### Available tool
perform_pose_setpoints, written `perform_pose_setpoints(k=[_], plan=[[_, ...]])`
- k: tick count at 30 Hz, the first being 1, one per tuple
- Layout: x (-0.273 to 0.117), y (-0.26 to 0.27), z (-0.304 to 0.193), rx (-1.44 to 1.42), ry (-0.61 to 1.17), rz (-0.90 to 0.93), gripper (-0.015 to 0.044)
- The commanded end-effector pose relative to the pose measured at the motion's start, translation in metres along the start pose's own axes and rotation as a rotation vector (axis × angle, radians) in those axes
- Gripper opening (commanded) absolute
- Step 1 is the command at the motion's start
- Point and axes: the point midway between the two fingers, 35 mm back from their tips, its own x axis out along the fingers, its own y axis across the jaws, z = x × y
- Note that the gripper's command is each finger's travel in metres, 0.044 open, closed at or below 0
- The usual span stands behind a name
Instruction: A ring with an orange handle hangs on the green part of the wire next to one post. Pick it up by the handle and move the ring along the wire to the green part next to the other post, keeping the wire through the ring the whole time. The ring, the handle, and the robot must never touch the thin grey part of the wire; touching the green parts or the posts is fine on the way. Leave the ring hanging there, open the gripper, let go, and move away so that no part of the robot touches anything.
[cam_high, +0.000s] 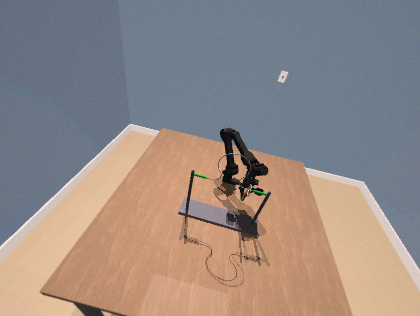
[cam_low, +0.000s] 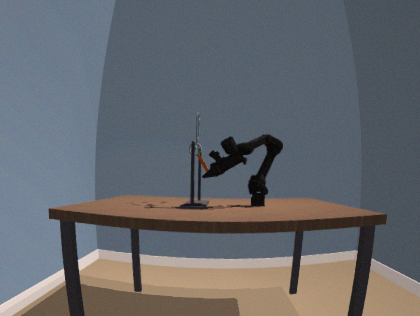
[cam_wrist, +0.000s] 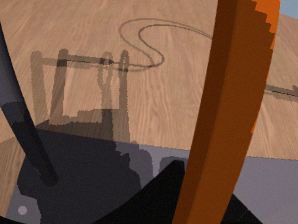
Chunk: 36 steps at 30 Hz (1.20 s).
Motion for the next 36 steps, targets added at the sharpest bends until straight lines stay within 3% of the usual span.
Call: perform_pose_setpoints(k=[1, 36], plan=[[-0.001, 0.005, 0.003, 0.009, -0.007, -0.001, -0.0150], [-0.006, 0.040, 0.003, 0.013, -0.010, 0.001, -0.0150]])
